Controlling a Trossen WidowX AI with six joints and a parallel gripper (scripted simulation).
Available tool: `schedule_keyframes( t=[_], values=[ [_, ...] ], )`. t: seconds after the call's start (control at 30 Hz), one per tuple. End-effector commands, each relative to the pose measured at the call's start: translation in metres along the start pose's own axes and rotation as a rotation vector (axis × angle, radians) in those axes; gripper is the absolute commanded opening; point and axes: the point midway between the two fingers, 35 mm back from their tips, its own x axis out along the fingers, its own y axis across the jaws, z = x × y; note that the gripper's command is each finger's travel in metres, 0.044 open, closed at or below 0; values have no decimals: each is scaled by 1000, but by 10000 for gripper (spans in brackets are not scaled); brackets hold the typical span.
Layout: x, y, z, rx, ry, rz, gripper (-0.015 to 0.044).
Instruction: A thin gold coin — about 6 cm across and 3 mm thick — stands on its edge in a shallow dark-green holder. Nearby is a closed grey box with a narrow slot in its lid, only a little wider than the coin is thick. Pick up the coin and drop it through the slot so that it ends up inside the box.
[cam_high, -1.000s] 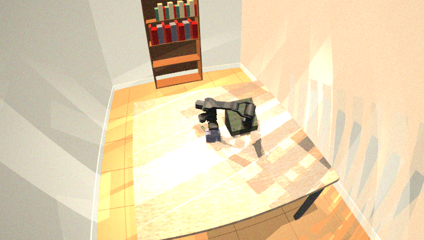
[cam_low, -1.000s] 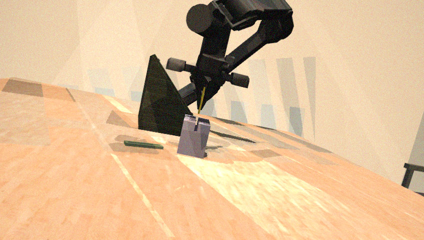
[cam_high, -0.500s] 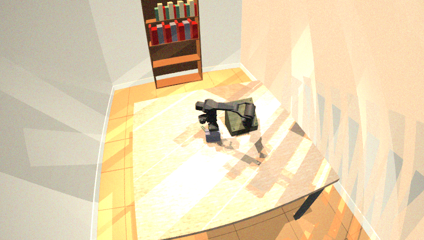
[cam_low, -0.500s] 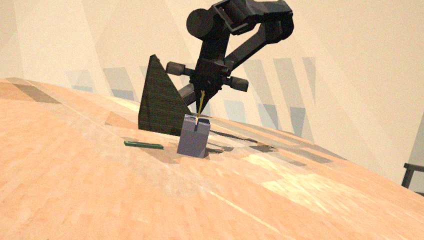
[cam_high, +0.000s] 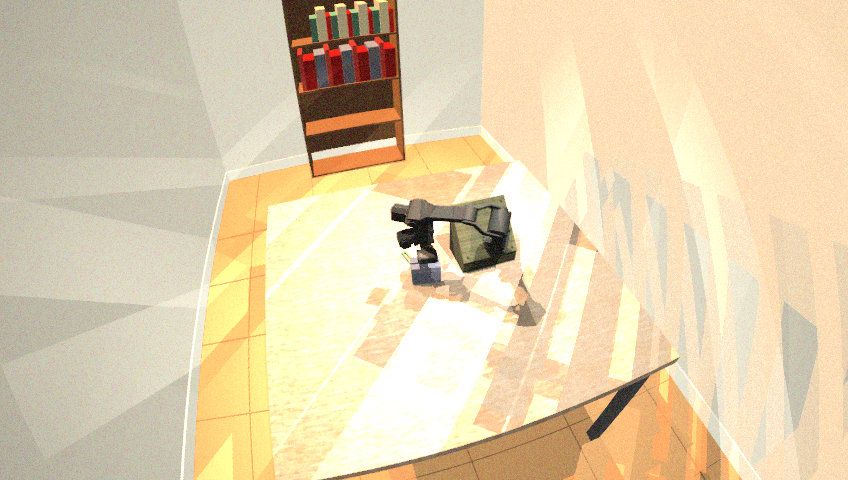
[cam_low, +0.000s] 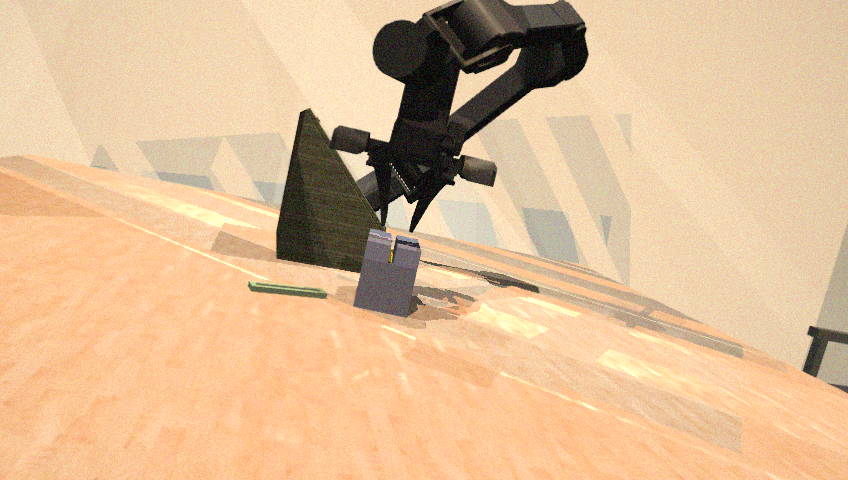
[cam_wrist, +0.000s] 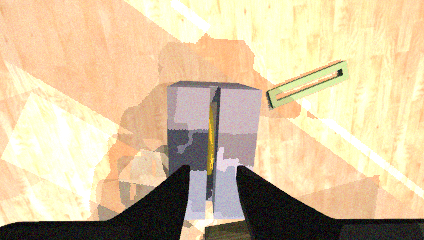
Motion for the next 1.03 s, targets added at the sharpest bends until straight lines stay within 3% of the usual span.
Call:
schedule_keyframes(
  t=[0.0, 0.13, 0.4, 0.5, 1.0],
  values=[
    [0, 0, 0, 0, 0, 0, 161],
    [0, 0, 0, 0, 0, 0, 161],
    [-20, 0, 0, 0, 0, -1, 371],
    [-51, 1, -2, 3, 3, 3, 440],
    [-60, 1, -4, 4, 5, 5, 440]
  ],
)
